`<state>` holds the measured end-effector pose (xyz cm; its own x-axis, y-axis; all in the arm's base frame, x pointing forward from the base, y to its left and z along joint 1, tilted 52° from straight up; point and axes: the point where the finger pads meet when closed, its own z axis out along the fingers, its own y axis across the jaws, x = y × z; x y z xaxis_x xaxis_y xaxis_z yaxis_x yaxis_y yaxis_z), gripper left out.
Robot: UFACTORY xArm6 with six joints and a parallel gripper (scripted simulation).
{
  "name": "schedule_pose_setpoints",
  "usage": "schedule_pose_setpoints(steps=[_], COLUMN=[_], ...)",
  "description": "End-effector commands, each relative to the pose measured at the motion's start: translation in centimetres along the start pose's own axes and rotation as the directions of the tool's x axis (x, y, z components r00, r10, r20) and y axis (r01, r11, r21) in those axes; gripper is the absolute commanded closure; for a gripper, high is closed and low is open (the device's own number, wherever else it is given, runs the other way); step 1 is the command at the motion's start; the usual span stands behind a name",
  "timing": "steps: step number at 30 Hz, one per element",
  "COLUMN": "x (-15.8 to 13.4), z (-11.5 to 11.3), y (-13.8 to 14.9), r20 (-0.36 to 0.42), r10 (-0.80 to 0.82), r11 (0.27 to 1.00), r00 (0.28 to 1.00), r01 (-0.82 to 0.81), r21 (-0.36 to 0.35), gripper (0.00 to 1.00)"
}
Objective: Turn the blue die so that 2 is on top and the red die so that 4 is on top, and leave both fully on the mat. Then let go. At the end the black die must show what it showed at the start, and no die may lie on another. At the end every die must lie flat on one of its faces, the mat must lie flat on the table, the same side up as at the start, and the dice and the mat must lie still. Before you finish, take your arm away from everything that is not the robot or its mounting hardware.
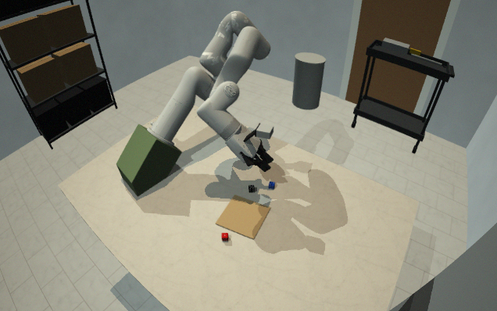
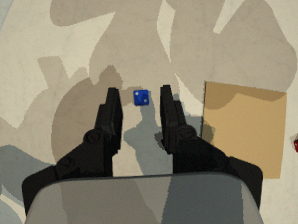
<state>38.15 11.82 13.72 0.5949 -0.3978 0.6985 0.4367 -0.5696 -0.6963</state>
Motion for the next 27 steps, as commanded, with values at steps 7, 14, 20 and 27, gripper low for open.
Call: schedule_pose_setpoints(steps=[7, 14, 20, 27], x=[1.2, 2.4, 3.1, 4.1], z=[0.6, 1.0, 1.2, 1.5], y=[-0.2, 0.0, -0.1, -0.1], r20=[0.257, 0.432, 0.535, 0.665], r10=[0.015, 0.010, 0.010, 0.008], r11=[1.000, 1.000, 1.000, 1.000], r00=[0.966, 0.902, 0.845, 0.747], r01=[-0.017, -0.009, -0.015, -0.016], r21=[0.007, -0.003, 0.005, 0.007], gripper=[0.64, 0.64, 0.64, 0.64])
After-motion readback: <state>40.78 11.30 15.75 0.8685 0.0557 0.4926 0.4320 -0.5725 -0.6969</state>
